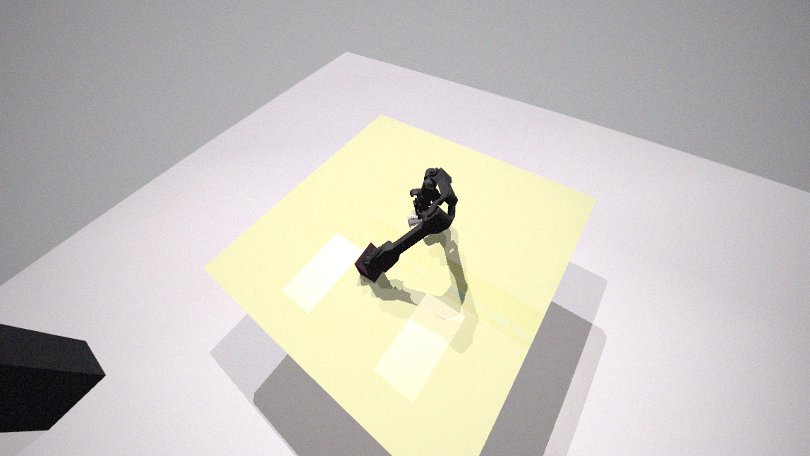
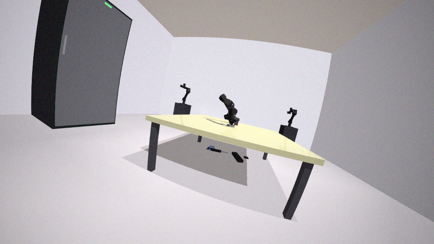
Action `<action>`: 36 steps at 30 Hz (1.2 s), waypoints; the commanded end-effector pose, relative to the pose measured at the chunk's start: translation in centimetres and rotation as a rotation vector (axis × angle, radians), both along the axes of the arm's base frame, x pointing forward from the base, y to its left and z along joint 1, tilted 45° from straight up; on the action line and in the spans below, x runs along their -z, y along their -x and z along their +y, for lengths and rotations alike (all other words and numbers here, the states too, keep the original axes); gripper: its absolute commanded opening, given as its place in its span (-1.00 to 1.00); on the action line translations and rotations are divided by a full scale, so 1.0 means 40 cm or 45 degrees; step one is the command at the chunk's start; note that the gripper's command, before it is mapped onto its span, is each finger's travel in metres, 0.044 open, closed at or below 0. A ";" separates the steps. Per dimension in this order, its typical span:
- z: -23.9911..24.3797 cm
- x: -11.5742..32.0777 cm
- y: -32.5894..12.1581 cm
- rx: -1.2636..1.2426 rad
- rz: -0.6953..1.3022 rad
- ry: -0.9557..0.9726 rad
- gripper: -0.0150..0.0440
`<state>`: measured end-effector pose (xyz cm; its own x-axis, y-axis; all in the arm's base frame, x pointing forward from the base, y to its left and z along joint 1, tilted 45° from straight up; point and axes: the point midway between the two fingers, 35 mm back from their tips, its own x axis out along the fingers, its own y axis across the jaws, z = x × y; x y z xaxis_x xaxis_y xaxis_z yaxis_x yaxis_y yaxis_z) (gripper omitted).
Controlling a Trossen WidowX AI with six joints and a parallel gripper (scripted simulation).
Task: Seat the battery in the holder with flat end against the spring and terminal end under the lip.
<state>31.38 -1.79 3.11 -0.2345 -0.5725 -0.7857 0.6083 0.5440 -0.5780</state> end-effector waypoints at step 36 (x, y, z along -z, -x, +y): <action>-0.012 0.009 0.003 -0.135 -0.211 0.190 -0.29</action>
<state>31.02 -2.00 2.51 -0.0555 -0.6877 -0.7238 0.6328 0.5365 -0.5583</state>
